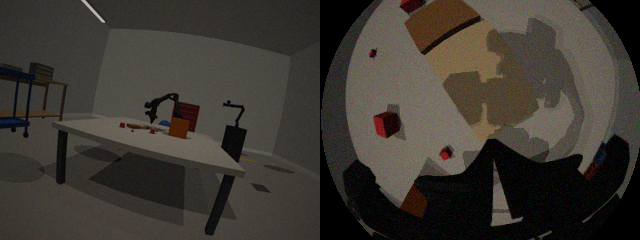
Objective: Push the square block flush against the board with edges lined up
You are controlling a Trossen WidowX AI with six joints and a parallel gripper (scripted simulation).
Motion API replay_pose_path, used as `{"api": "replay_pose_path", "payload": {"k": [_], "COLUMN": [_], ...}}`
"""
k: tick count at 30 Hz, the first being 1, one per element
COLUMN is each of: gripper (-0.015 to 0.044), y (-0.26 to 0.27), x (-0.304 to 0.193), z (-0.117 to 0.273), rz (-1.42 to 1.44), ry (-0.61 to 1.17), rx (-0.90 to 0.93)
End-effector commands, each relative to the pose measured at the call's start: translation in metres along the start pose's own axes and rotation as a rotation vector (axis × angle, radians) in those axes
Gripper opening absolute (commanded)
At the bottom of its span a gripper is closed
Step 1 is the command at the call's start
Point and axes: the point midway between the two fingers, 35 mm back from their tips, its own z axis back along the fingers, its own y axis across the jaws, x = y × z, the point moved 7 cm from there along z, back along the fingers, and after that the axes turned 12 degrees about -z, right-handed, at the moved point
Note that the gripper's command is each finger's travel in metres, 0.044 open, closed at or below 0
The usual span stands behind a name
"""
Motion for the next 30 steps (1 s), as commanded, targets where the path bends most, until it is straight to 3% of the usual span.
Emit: {"api": "replay_pose_path", "payload": {"k": [1, 10, 17, 23, 30], "gripper": [0.0, 0.0, 0.0, 0.0, 0.0], "y": [-0.015, -0.041, -0.043, -0.044, -0.044], "x": [-0.003, -0.012, -0.013, -0.014, -0.013], "z": [0.002, 0.003, 0.003, -0.05, -0.052], "rz": [0.149, 0.449, 0.471, 0.471, 0.471], "ry": [-0.001, 0.006, 0.007, 0.008, 0.009], "rx": [-0.006, -0.014, -0.015, -0.017, -0.017]}}
